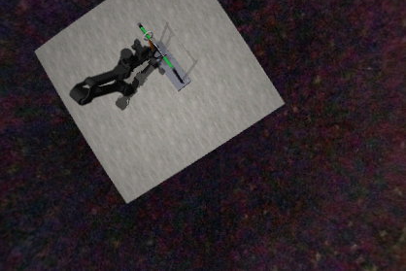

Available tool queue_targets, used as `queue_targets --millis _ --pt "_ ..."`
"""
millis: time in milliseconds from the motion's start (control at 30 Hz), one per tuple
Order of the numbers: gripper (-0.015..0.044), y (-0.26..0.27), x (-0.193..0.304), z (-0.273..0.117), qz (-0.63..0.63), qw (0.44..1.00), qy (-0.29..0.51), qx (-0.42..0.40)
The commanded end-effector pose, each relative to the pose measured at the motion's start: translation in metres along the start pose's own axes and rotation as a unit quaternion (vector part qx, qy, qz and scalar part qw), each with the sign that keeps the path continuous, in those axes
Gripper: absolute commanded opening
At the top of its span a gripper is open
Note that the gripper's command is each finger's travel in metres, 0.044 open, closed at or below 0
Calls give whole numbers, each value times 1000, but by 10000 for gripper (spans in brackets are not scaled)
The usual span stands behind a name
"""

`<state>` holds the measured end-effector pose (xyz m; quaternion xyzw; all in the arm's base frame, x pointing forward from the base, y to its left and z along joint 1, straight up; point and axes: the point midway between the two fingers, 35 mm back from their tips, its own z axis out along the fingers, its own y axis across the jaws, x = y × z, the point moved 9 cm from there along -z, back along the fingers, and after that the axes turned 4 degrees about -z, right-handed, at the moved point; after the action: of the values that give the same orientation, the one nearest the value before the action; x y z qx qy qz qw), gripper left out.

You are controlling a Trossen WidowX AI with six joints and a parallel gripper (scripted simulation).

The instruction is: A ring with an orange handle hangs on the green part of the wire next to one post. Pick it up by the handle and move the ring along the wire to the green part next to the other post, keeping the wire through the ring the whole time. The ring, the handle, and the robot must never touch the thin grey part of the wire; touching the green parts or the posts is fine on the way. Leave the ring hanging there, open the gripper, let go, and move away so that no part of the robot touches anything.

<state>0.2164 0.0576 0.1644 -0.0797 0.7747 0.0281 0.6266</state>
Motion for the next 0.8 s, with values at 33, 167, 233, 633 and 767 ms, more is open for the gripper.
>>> queue_targets --millis 33,167,233,633,767 --pt "-150 0 6 0 1 1000 4 2" --pt "-150 0 6 0 1 1000 4 2" --pt "-150 0 6 0 1 1000 4 2" --pt "-150 0 6 0 1 1000 4 2" --pt "-97 0 6 0 -1 1000 4 0"
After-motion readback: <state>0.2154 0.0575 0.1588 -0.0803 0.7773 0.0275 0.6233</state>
